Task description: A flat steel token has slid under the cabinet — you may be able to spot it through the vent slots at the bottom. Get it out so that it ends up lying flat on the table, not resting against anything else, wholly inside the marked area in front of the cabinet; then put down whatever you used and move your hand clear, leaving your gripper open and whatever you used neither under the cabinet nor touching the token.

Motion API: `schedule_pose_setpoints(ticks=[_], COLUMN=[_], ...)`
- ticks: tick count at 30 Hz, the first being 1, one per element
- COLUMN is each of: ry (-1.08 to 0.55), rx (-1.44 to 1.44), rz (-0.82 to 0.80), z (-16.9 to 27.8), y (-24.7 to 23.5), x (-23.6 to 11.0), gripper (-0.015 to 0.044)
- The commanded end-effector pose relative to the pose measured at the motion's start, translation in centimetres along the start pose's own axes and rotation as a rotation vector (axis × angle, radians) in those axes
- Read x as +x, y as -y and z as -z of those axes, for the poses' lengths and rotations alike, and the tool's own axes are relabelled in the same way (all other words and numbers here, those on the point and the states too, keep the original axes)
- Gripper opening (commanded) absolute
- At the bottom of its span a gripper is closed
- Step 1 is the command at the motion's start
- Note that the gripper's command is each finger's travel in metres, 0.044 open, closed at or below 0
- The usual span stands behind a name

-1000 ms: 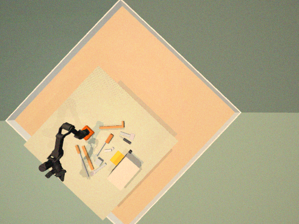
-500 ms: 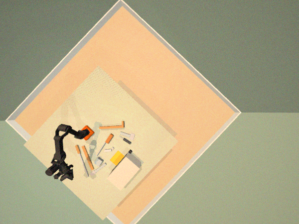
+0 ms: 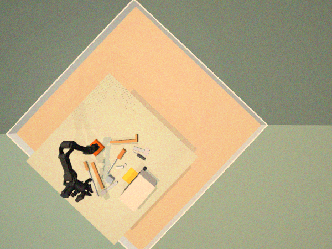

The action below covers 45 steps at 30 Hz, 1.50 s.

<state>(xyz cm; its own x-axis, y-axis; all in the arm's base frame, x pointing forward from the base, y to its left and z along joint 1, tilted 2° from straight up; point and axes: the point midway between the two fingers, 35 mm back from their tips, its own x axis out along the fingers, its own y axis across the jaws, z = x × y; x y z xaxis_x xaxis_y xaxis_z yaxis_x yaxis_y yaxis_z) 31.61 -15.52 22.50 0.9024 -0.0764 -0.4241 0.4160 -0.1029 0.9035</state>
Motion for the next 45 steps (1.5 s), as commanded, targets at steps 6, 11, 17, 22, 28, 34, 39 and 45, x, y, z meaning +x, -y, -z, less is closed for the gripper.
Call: schedule_pose_setpoints(ticks=[6, 11, 17, 22, 28, 34, 39, 45], ry=[-0.048, -0.057, -0.041, -0.003, 0.075, 0.193, 0.322, 0.503], rx=[0.245, 0.372, 0.525, 0.638, 0.759, 0.859, 0.923, 0.972], rz=[0.159, 0.265, 0.403, 0.519, 0.659, 0.789, 0.881, 0.955], z=[3.4, 5.7, 8.3, 10.5, 13.1, 15.5, 17.3, 19.1], y=[2.2, 3.8, 5.8, 7.6, 9.8, 12.1, 14.0, 16.1], x=[1.9, 2.7, 3.3, 3.3, 2.9, 1.9, 0.7, -1.4], gripper=[0.012, 0.012, 0.012, 0.012, 0.012, 0.012, 0.012, 0.012])
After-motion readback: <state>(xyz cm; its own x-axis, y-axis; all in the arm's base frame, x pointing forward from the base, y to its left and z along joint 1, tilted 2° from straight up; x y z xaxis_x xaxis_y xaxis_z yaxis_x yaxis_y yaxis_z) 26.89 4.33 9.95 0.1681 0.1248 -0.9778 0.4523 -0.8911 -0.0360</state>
